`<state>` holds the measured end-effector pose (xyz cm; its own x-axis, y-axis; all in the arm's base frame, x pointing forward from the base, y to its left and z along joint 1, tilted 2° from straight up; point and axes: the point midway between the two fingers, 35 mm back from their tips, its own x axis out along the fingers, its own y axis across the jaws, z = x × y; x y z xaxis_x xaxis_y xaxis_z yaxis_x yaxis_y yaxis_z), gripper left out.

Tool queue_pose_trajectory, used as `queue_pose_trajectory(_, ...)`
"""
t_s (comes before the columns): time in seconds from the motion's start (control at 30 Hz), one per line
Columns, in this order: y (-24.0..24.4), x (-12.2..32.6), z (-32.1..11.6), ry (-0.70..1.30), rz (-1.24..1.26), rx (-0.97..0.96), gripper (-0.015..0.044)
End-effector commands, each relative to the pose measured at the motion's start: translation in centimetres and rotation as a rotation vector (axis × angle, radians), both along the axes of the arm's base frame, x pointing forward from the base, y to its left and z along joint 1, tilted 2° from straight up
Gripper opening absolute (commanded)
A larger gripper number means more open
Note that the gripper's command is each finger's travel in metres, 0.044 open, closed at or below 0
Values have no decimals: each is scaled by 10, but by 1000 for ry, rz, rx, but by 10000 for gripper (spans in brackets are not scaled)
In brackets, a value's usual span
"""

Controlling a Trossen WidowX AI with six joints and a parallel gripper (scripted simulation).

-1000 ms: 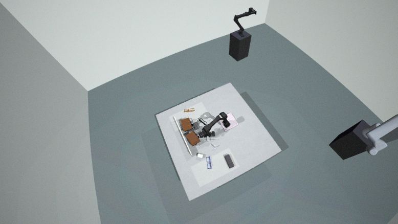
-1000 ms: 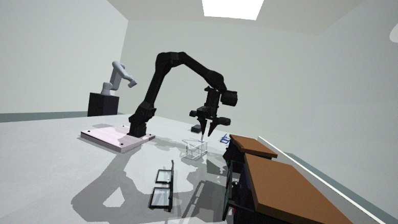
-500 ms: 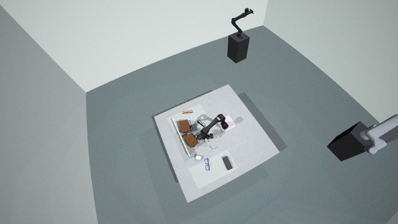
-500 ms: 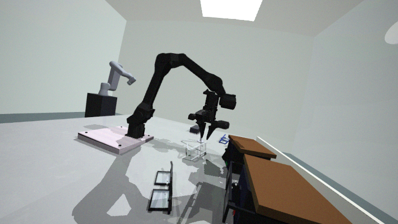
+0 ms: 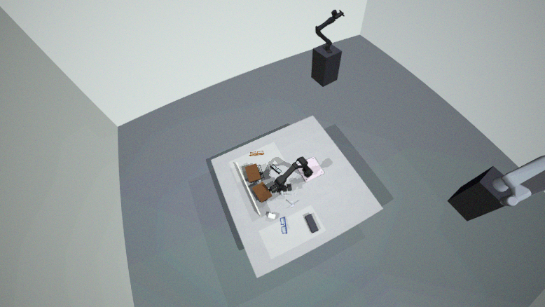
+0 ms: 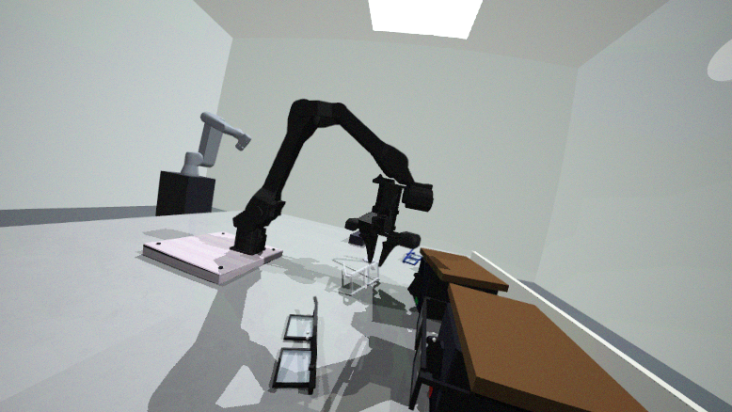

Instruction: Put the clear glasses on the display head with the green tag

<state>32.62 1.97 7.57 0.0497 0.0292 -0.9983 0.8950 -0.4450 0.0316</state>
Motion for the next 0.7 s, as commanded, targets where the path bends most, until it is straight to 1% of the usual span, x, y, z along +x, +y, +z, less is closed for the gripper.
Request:
queue_pose_trajectory(0.0, 0, 0, -7, 0, -4, -1, 120)
queue_pose_trajectory(0.33, -1, 1, -23, 0, -4, -1, 120)
queue_pose_trajectory(0.67, 1, -2, -24, 0, -4, -1, 120)
